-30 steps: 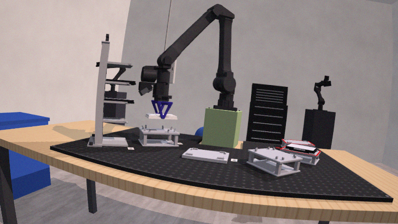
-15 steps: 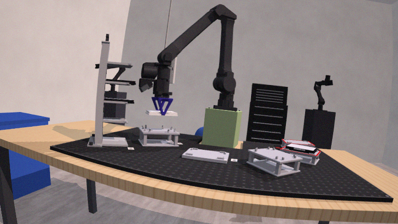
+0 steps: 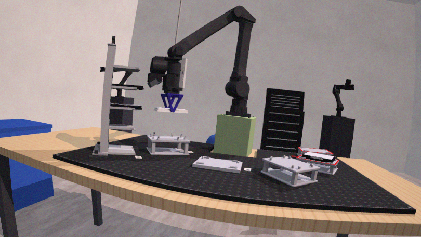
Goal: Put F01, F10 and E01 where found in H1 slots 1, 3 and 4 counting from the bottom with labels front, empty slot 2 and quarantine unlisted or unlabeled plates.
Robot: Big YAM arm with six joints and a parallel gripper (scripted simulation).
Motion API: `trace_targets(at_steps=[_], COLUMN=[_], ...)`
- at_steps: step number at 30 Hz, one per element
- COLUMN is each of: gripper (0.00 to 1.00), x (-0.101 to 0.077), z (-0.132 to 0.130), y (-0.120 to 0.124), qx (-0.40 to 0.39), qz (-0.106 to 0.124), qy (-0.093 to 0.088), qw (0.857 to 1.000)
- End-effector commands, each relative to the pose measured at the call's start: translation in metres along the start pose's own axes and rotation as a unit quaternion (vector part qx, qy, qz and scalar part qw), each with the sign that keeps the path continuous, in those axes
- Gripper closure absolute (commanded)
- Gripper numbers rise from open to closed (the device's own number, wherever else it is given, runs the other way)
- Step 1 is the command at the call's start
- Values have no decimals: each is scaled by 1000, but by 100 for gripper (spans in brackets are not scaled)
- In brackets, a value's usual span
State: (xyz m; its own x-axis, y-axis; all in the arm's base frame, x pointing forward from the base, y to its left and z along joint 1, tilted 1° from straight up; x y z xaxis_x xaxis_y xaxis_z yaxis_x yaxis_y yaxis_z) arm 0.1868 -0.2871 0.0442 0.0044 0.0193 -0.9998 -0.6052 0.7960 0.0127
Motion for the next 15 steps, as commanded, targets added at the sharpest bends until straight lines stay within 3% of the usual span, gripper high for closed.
trace_targets(at_steps=[1,15], gripper=[14,14], x=[-31,-66], z=[-6,-6], y=[-25,-24], qx=[-1,-2], qz=[-35,-37], qy=[3,3], qw=[999,999])
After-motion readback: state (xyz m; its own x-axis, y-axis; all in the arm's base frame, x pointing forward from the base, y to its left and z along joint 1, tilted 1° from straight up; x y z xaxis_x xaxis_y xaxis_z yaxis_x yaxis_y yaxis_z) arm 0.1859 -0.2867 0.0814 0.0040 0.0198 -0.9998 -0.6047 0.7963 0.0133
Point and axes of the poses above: the point where the finger pads meet when closed, its own x axis out along the fingers, its own z axis across the jaws, y = z × x, the point moved 4 cm from there along -x, back along the fingers, and after that the axes turned 7 degrees about -x, right-handed, at the moved point
